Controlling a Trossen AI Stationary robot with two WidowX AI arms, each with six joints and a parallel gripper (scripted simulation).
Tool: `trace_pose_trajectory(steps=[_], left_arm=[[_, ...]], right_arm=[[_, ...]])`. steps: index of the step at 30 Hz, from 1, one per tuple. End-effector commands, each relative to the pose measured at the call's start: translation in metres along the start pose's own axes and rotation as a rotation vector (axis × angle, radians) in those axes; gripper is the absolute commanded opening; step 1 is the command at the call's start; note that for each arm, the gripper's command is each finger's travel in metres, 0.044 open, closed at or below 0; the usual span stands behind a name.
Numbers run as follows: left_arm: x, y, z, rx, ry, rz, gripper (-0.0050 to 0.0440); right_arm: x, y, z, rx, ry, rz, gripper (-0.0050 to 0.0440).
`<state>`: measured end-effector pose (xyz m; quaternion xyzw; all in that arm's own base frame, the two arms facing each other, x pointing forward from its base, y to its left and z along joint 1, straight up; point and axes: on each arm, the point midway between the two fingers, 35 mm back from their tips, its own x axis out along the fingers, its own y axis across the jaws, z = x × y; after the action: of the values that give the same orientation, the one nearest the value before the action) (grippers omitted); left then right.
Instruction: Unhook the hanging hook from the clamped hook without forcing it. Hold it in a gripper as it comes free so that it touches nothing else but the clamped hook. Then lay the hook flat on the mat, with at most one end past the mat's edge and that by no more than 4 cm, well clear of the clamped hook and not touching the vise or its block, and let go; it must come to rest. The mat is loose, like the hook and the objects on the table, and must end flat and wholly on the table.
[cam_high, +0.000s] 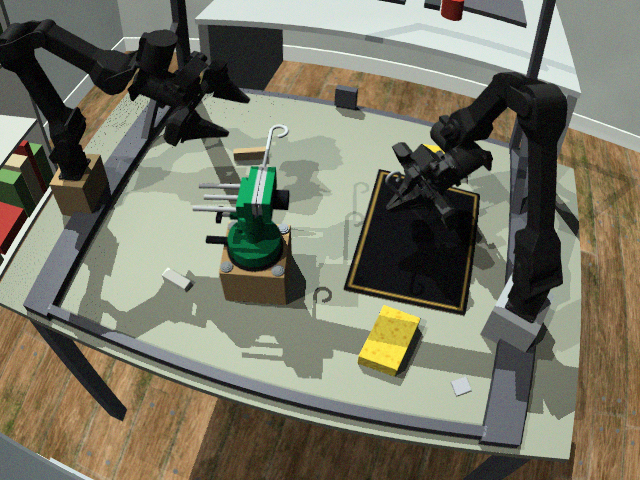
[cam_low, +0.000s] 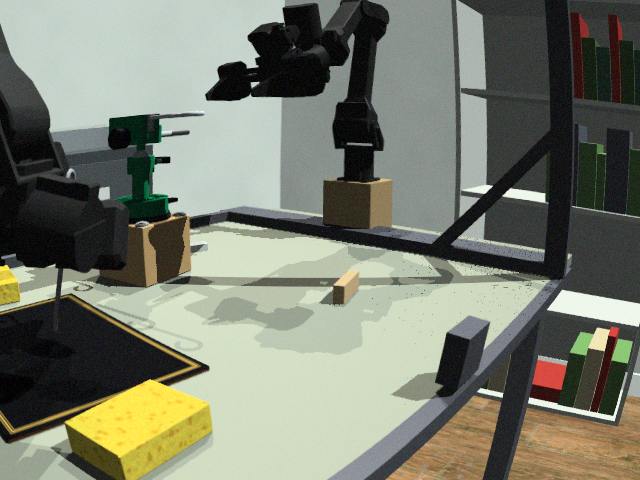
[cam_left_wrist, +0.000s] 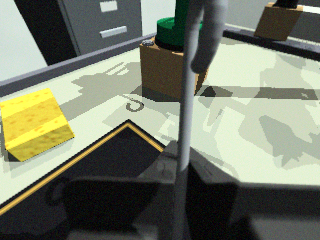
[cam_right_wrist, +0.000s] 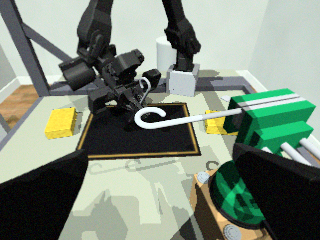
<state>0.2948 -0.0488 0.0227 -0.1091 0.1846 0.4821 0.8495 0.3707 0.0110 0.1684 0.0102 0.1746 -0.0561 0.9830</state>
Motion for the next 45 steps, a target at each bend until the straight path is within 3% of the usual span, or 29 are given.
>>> trace_pose_trajectory(steps=[1,21,45], left_arm=[[-0.007,0.003,0.005,-0.026,0.006,0.006,0.0],[-0.009,0.011,0.0,-0.029,0.007,0.032,0.0],[0.006,0.009,-0.033,-0.029,0.007,0.032,0.0]], right_arm=[[-0.002,0.0,0.009,0.003,-0.024,0.004,0.044],[-0.002,0.0,0.009,0.003,-0.024,0.004,0.044],[-0.002,0.0,0.009,0.003,-0.024,0.004,0.044]])
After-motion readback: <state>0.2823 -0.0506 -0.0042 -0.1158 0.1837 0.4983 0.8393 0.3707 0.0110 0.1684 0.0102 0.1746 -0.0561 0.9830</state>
